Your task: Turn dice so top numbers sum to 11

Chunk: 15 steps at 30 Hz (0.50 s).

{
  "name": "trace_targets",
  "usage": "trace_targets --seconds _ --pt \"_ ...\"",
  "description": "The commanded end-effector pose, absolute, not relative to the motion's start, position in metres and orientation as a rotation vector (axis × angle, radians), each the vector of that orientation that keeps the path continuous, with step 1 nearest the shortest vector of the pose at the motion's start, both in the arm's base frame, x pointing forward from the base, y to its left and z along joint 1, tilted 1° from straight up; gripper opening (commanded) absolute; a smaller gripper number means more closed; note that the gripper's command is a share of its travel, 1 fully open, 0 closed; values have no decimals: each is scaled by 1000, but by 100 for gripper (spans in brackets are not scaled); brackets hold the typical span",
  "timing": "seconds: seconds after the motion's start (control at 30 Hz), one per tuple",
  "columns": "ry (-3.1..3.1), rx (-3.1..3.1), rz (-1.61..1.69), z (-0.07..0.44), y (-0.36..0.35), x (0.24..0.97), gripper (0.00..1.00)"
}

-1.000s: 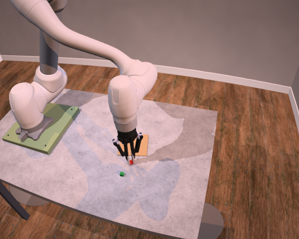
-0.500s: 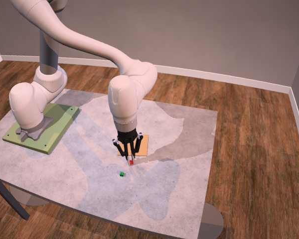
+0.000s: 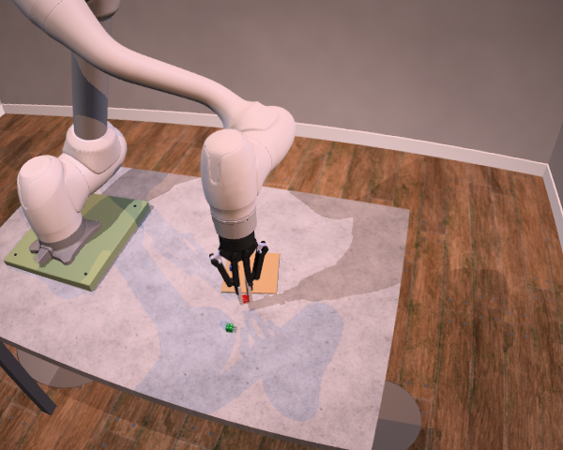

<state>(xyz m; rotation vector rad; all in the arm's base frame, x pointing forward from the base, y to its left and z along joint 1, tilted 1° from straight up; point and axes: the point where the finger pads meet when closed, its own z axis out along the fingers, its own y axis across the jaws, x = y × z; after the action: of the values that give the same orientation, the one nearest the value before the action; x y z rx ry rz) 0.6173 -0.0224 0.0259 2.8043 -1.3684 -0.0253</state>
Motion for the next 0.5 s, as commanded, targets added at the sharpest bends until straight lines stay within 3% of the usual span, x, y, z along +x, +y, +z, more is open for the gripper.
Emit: trace_targets --seconds 0.0,0.47 --pt "-1367 2807 -24 51 -24 619 7" --pt "-1367 2807 -24 97 -24 620 7"
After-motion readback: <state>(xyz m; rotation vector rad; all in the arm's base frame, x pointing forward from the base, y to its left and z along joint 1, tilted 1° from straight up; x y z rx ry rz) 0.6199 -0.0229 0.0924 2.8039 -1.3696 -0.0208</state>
